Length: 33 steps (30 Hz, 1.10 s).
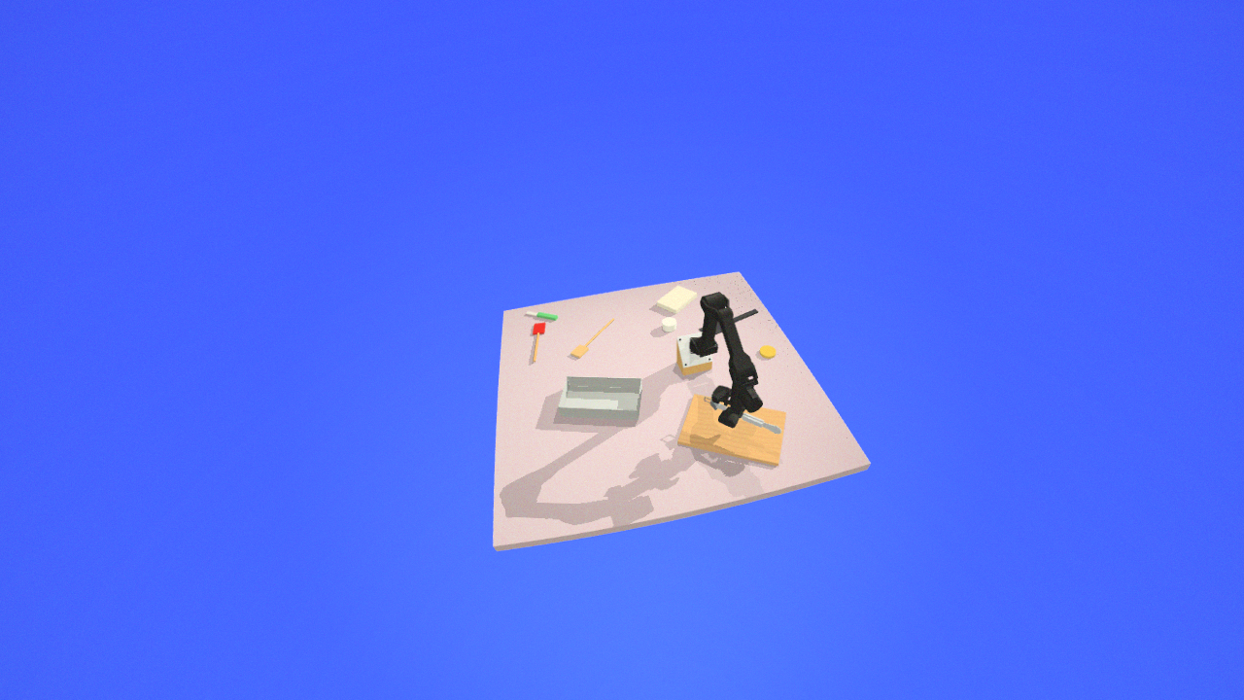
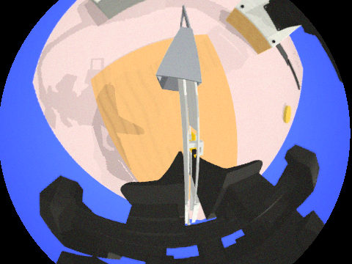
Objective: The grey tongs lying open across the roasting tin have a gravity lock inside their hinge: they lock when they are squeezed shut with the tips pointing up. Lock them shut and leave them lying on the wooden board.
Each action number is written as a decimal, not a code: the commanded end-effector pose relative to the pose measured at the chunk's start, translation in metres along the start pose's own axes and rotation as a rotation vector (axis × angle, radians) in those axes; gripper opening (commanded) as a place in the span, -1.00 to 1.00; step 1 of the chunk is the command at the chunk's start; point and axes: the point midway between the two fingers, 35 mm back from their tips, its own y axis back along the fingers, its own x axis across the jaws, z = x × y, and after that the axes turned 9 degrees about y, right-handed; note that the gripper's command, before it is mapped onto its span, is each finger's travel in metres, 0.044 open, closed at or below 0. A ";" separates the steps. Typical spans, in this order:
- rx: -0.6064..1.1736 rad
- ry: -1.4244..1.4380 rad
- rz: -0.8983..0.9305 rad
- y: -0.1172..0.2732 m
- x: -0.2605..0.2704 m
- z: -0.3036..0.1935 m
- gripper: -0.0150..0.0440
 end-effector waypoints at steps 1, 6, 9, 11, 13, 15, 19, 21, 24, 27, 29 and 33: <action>0.006 0.004 0.002 -0.004 0.000 0.000 -1.00; 0.006 0.004 0.001 -0.007 -0.001 0.000 -1.00; -0.001 0.000 -0.001 -0.006 -0.001 0.001 -0.73; -0.001 0.000 -0.001 -0.006 -0.001 0.001 -0.56; -0.001 0.000 -0.001 -0.006 -0.001 0.001 -0.38; -0.001 0.000 -0.001 -0.006 -0.001 0.001 -0.20; -0.001 0.000 -0.001 -0.006 -0.001 0.001 0.16; -0.001 0.000 -0.001 -0.006 -0.001 0.001 0.33; -0.001 0.000 -0.001 -0.006 -0.001 0.001 0.60; -0.001 0.000 -0.001 -0.006 -0.001 0.001 0.87; -0.001 0.000 -0.001 -0.006 -0.001 0.001 1.00; -0.018 0.011 -0.012 -0.005 0.002 0.011 1.00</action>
